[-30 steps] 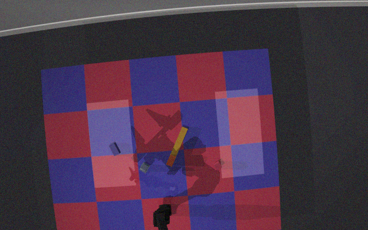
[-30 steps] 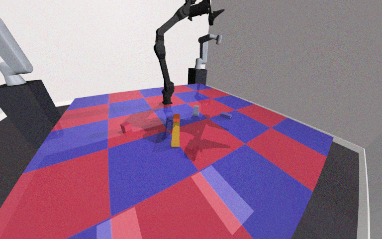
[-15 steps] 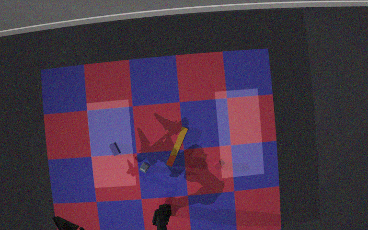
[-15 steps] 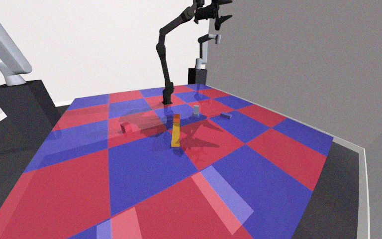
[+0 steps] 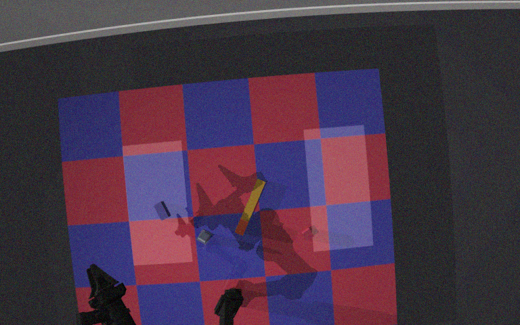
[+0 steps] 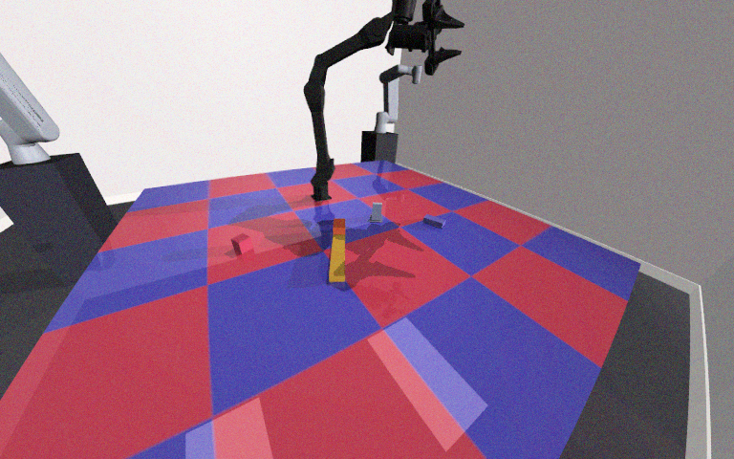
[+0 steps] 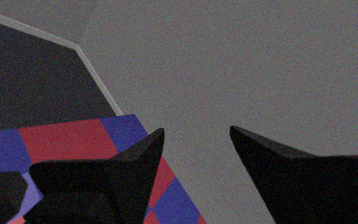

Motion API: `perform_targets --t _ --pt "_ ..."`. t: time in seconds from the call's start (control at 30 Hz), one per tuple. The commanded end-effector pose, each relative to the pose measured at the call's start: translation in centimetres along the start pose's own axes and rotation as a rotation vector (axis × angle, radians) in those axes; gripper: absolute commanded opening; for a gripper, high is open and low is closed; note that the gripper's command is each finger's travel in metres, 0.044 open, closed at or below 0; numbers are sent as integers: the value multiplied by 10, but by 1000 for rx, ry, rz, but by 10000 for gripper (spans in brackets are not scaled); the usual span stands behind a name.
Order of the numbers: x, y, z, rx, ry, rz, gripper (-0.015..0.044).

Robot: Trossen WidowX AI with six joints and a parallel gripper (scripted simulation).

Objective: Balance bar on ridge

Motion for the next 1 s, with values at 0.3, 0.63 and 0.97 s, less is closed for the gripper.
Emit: perform_targets --t 0.3,0.63,0.97 --pt "-64 -5 -49 3 212 -59 315" --pt "-123 -12 -78 9 392 -155 315" --pt "-185 -26 -96 3 561 -245 315"
Point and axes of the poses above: the point midway between the two fingers, 35 mm back from their tips, its own z axis back along the fingers, its own y axis across the jaws, x = y × z, the point moved 4 cm from there along z, back along the fingers, and after that the axes turned 7 degrees about -z, right-handed, at the moved point
